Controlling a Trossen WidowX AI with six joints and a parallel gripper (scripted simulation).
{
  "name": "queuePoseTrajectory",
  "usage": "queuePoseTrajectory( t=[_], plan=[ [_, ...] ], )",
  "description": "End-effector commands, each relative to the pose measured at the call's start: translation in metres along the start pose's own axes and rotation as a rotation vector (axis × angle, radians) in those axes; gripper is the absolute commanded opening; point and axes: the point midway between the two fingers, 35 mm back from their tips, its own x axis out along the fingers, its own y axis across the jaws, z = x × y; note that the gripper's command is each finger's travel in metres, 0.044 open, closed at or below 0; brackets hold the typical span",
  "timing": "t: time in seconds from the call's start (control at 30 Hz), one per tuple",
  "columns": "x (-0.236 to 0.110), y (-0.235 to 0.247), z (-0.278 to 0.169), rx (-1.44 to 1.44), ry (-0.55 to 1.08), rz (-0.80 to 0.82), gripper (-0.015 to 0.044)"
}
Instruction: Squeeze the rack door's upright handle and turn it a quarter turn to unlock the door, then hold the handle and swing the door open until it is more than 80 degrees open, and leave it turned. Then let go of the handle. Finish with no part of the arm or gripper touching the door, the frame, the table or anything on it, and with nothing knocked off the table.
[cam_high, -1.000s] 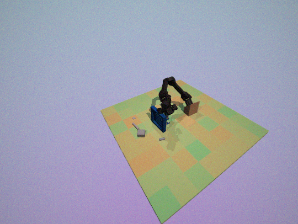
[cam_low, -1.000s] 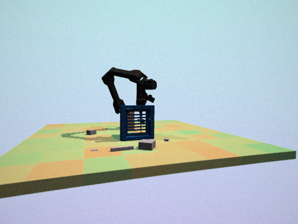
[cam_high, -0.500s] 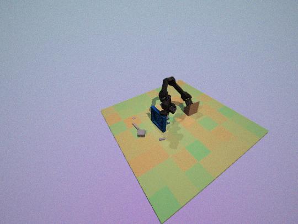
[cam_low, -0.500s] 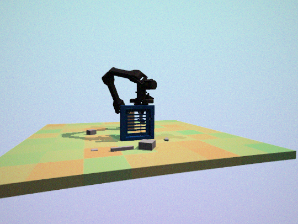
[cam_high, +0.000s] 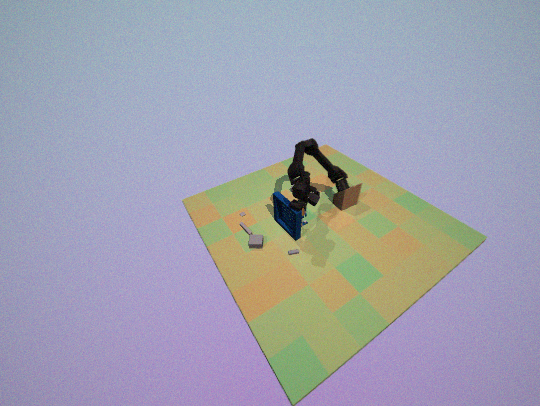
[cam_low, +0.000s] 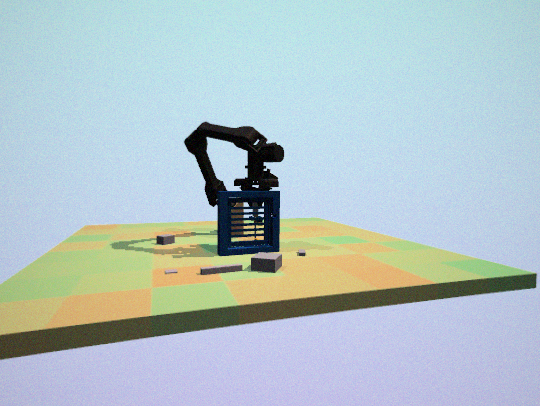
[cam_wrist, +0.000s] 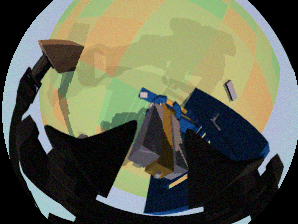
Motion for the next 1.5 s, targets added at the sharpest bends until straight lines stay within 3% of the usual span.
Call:
queuePoseTrajectory(
  t=[0.0, 1.47],
  plan=[
    [0.0003, -0.0006, -0.0005, 0.008, 0.001, -0.003, 0.0292],
    [0.0002, -0.0007, -0.0006, 2.155, -0.003, -0.002, 0.0292]
  ],
)
